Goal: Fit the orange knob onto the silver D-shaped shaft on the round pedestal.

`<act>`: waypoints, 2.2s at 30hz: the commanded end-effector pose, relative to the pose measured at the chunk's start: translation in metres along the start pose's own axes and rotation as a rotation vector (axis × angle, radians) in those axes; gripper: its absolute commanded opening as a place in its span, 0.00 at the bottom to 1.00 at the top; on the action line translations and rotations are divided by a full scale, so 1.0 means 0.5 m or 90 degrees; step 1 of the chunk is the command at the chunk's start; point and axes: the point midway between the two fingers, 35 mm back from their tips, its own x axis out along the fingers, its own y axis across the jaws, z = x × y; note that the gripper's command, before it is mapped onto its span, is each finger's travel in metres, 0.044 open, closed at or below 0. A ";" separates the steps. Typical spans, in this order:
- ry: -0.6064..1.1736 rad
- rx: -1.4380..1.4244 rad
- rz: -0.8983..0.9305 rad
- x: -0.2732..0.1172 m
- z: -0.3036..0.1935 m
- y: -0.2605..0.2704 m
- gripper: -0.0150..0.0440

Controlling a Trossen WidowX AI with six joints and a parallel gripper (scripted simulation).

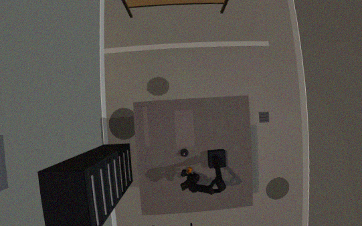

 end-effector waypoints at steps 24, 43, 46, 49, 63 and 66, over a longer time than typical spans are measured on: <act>0.003 0.002 0.000 0.042 -0.004 0.003 0.66; -0.003 -0.001 -0.004 0.038 0.000 -0.001 0.56; -0.002 0.000 -0.004 0.032 -0.001 0.000 0.56; 0.000 0.000 -0.003 0.026 -0.002 0.001 0.56; 0.003 0.161 -0.001 0.012 -0.004 0.004 0.56; 0.003 0.226 -0.001 0.012 -0.004 0.003 0.56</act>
